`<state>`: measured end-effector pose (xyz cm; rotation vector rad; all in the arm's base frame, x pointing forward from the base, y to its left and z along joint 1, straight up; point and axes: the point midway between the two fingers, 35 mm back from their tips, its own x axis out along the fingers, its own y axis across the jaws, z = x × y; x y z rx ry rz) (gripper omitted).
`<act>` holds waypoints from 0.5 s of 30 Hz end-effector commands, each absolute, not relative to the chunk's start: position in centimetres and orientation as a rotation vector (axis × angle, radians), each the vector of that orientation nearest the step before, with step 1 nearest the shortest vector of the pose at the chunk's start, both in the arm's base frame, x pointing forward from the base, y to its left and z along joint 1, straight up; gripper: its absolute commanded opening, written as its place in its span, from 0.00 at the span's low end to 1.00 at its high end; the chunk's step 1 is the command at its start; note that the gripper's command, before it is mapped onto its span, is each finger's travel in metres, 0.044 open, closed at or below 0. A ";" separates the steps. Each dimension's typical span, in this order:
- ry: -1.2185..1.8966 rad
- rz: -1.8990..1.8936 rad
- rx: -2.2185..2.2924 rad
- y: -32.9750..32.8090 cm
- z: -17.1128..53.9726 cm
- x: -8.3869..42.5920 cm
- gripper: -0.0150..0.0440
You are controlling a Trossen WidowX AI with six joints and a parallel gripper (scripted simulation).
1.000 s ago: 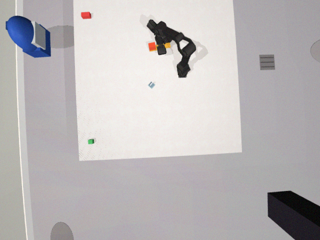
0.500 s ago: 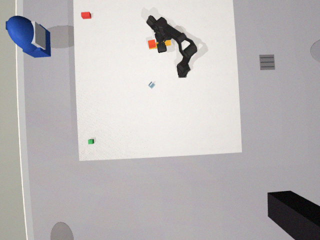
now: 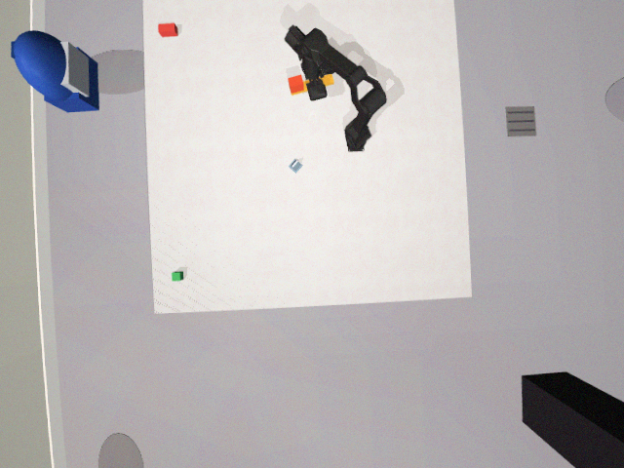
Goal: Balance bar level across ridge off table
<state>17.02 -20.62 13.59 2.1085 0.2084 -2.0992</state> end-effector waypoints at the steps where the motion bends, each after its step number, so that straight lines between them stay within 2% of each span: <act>1: 0.323 -2.021 2.045 -20.1 14.0 17.7 0.25; 15: 0.787 -1.674 1.690 -17.5 14.0 19.8 0.25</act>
